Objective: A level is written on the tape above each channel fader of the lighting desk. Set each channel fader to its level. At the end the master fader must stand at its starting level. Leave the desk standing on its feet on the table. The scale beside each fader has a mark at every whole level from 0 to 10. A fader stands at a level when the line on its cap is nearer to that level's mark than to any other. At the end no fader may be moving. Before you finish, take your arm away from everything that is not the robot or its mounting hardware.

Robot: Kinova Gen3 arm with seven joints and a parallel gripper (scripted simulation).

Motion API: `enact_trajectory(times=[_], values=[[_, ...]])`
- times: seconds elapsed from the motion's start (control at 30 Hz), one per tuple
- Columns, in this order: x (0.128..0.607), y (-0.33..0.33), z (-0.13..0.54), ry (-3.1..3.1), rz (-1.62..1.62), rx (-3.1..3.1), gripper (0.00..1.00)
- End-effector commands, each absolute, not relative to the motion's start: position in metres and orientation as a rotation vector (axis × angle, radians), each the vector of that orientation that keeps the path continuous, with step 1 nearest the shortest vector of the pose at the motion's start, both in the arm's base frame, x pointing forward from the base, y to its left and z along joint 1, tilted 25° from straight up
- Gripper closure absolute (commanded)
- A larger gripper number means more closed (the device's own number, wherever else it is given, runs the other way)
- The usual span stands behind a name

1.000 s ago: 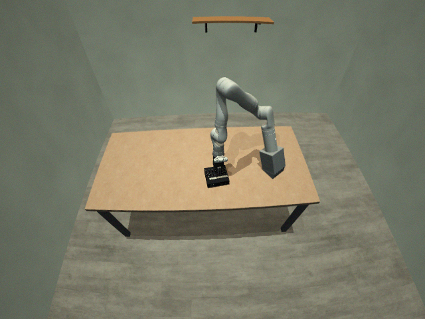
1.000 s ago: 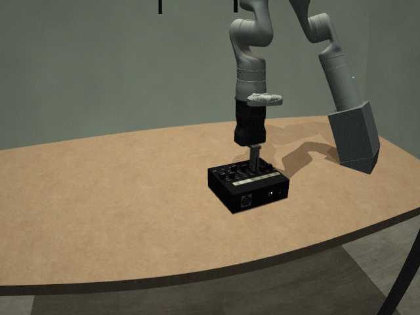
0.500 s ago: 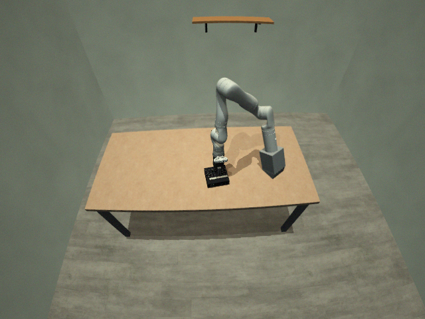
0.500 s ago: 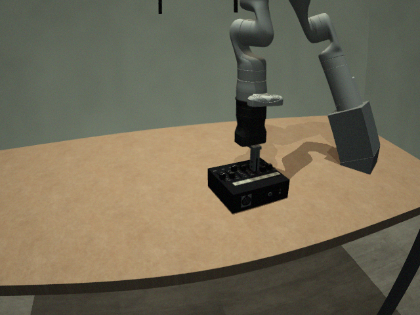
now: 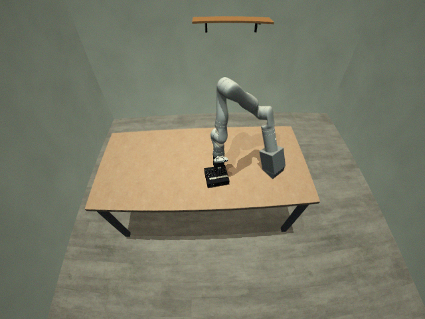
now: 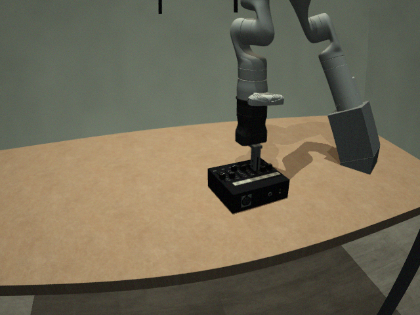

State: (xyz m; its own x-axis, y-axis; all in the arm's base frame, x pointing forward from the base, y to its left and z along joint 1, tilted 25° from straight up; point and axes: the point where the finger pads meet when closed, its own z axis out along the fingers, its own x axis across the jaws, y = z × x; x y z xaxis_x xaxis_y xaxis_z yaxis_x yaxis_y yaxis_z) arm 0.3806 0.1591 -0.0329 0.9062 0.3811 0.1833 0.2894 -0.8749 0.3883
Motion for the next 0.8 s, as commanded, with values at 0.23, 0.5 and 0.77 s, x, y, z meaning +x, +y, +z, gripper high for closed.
enact_trajectory(times=[0.23,0.5,0.77], values=[[0.373,0.169,-0.009,0.497,0.368,2.717,1.0],[0.37,0.172,0.001,0.497,0.368,2.717,1.0],[0.37,0.172,0.001,0.497,0.368,2.717,1.0]])
